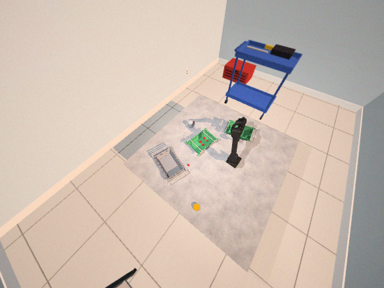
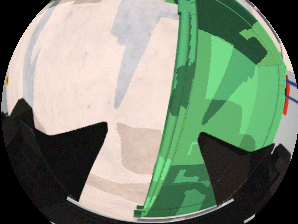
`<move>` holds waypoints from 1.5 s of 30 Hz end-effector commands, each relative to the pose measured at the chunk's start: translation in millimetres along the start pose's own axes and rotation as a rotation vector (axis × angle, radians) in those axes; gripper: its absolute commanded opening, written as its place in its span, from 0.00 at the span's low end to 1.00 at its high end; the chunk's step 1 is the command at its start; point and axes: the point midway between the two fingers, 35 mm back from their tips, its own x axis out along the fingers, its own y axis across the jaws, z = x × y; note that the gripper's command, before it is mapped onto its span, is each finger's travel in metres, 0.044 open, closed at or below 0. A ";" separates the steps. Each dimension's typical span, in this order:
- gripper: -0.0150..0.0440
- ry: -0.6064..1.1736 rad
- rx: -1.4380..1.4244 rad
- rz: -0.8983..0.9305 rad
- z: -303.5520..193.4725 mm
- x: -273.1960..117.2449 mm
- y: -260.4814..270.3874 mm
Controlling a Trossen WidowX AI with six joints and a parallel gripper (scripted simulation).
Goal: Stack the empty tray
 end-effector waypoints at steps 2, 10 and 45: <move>0.98 -0.006 0.004 0.002 0.5 3.3 1.0; 0.78 -0.006 0.004 0.002 0.5 3.3 1.0; 0.31 -0.006 0.004 0.002 0.5 3.3 1.0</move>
